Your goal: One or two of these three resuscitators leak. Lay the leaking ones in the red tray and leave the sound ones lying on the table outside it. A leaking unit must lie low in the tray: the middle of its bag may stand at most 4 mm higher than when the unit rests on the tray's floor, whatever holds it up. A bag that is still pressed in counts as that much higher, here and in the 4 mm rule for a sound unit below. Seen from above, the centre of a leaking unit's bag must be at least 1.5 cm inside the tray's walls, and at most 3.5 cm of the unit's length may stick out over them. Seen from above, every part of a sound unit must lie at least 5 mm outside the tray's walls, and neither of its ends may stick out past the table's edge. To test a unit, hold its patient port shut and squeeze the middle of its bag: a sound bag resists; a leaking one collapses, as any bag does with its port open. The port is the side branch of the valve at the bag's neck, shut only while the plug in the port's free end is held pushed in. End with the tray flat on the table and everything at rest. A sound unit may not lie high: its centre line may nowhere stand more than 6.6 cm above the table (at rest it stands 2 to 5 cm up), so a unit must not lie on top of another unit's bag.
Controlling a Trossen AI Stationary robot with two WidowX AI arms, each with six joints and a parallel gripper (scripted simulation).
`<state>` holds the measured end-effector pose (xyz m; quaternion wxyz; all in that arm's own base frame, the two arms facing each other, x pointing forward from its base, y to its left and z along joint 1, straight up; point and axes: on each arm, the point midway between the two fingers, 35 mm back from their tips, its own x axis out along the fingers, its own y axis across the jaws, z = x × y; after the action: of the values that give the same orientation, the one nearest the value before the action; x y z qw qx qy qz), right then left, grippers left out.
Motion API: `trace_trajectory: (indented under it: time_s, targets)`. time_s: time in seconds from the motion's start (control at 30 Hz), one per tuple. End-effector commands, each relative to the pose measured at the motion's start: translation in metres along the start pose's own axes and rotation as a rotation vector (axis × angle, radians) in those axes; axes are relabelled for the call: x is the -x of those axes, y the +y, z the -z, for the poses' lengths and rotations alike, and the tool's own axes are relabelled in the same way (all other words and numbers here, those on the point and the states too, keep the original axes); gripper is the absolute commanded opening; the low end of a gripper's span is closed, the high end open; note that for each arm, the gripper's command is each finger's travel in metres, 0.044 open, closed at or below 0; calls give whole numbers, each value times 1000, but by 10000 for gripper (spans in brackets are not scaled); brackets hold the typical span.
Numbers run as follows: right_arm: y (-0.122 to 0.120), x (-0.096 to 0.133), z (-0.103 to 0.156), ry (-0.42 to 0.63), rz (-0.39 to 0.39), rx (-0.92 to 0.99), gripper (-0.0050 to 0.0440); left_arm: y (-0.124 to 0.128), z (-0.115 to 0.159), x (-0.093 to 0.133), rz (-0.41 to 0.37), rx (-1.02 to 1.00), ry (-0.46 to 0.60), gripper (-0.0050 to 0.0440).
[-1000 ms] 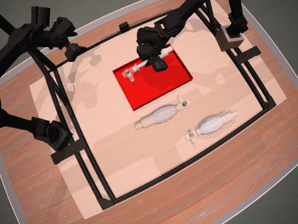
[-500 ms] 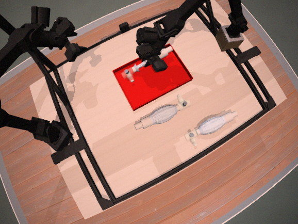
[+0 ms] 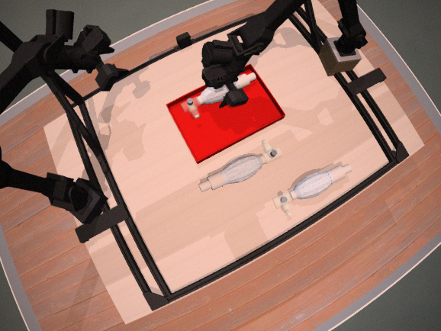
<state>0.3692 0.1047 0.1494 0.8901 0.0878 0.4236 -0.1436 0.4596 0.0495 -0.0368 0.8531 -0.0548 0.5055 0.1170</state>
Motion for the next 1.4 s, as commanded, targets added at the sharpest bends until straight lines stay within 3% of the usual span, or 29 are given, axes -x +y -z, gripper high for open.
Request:
trace_trajectory:
  time_s: [0.0, 1.13, 1.17, 1.3, 1.37]
  targets:
    - [0, 0, 0, 1, -1, 0, 440, -2, 0, 0, 7, -4, -1, 440]
    - [0, 0, 0, 0, 0, -2, 440, 0, 0, 0, -1, -1, 1, 440]
    - [0, 0, 0, 0, 1, -4, 440, -1, -36, 60, 0, 1, 0, 440]
    - [0, 0, 0, 0, 1, -4, 440, -1, -51, 86, 0, 1, 0, 440]
    - [0, 0, 0, 0, 1, -4, 440, -1, -51, 86, 0, 1, 0, 440]
